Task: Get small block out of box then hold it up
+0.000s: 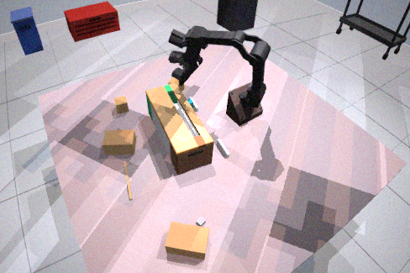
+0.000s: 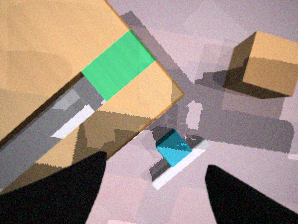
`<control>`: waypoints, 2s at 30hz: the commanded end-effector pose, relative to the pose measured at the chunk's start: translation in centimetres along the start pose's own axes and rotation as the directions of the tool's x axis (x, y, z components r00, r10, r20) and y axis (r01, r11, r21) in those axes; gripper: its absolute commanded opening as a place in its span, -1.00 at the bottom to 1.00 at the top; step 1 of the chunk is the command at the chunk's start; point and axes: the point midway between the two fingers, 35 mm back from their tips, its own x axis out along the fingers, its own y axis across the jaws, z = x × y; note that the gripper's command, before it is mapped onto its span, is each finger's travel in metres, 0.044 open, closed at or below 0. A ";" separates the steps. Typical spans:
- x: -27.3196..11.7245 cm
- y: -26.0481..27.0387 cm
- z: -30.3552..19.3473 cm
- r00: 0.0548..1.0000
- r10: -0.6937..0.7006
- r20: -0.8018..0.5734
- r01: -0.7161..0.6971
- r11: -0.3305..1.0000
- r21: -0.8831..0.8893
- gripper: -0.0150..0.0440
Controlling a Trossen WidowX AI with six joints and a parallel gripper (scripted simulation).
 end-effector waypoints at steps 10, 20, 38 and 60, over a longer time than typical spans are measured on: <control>-0.1 -1.6 -0.1 0.986 0.165 0.014 -0.043 0.174 0.984 0.47; -0.3 -2.2 -0.1 0.976 0.218 0.028 0.047 -0.332 0.942 0.47; -0.5 -2.5 -0.1 0.967 0.253 0.038 0.148 -0.676 0.722 0.47; 8.5 -3.1 -3.2 0.966 0.255 0.037 0.150 -0.676 0.722 0.47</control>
